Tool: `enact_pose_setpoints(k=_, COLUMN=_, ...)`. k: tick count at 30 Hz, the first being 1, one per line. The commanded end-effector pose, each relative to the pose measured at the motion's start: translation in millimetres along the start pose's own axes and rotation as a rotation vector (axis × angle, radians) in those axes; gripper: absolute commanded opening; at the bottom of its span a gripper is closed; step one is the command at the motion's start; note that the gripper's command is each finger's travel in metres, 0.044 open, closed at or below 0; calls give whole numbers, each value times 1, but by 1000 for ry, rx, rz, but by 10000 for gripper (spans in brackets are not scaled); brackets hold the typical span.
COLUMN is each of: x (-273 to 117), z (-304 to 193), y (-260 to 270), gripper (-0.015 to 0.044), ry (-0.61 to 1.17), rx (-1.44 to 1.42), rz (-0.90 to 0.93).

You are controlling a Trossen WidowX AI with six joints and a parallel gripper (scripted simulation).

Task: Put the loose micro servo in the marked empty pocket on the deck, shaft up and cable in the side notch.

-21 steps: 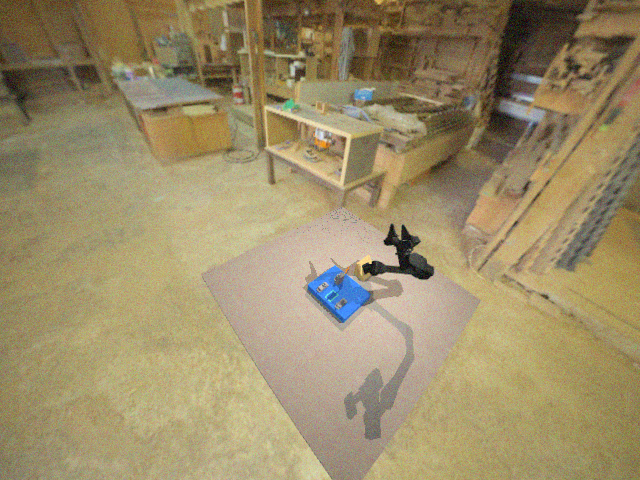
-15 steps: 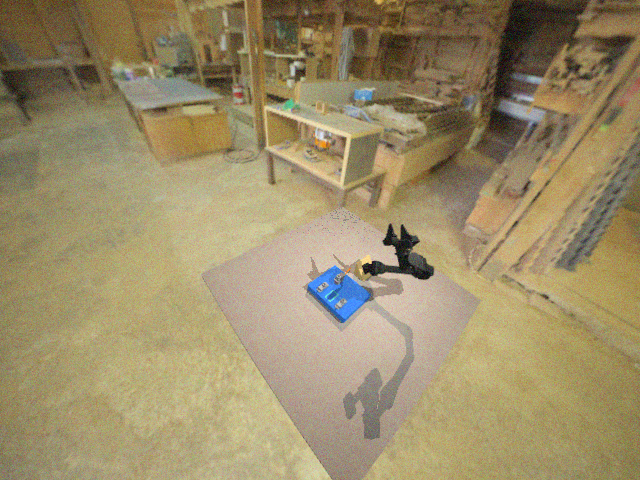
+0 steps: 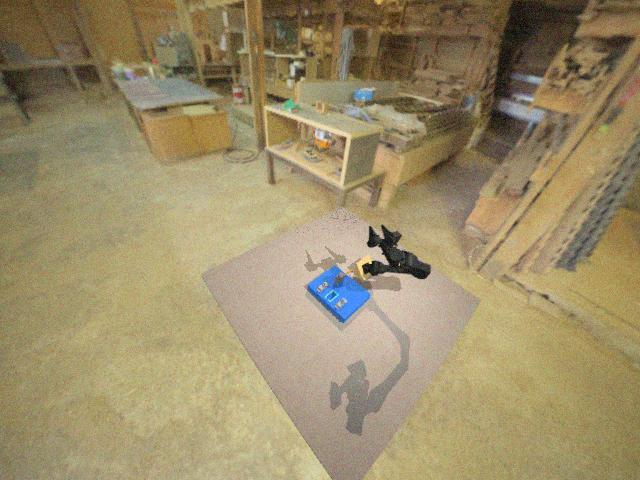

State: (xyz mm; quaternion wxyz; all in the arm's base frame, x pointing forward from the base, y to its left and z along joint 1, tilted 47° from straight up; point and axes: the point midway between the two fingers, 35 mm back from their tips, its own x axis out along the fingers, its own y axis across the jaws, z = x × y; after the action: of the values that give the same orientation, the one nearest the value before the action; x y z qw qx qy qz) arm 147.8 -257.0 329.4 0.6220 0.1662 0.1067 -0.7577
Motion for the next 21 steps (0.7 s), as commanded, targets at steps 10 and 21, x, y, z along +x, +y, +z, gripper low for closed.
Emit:
enact_pose_setpoints(k=10, x=23, z=-66, y=29, gripper=440, ry=270, rx=33, rz=27)
enact_pose_setpoints(k=21, x=31, z=-124, y=42, gripper=440, ry=517, rx=91, rz=-13)
